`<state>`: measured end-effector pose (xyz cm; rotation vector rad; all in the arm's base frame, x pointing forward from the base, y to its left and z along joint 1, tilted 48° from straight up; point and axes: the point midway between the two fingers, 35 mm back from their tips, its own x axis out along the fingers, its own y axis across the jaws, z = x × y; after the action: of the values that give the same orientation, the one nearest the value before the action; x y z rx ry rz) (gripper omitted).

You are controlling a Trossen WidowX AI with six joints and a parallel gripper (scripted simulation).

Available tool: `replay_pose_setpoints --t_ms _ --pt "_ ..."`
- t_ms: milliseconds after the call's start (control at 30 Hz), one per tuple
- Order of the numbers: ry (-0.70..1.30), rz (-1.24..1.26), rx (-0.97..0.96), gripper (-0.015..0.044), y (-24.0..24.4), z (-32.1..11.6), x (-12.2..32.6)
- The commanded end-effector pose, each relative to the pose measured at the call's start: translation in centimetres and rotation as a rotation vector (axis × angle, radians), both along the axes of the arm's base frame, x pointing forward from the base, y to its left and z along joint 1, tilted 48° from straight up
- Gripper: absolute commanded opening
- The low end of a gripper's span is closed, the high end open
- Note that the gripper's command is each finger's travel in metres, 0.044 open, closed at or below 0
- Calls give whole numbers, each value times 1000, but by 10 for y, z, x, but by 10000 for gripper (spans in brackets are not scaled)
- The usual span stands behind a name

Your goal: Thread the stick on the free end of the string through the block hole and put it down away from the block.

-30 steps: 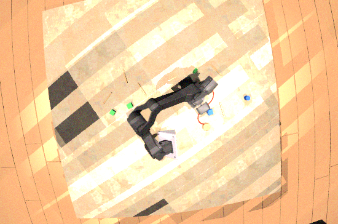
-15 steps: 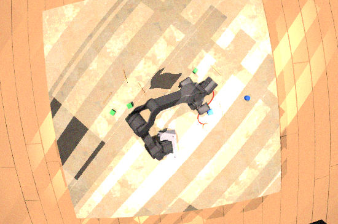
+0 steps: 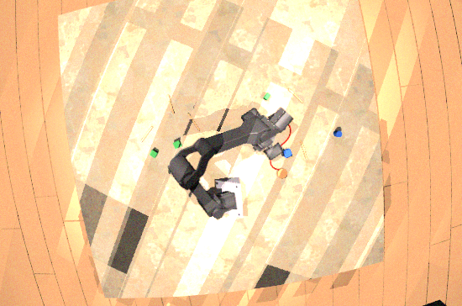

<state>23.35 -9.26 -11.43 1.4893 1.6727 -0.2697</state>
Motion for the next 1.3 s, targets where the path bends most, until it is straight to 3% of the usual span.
replay_pose_setpoints --t_ms 0,1267 --pt "2 -4 1 0 4 4 -2" --pt "26 2 -4 0 30 29 -20"
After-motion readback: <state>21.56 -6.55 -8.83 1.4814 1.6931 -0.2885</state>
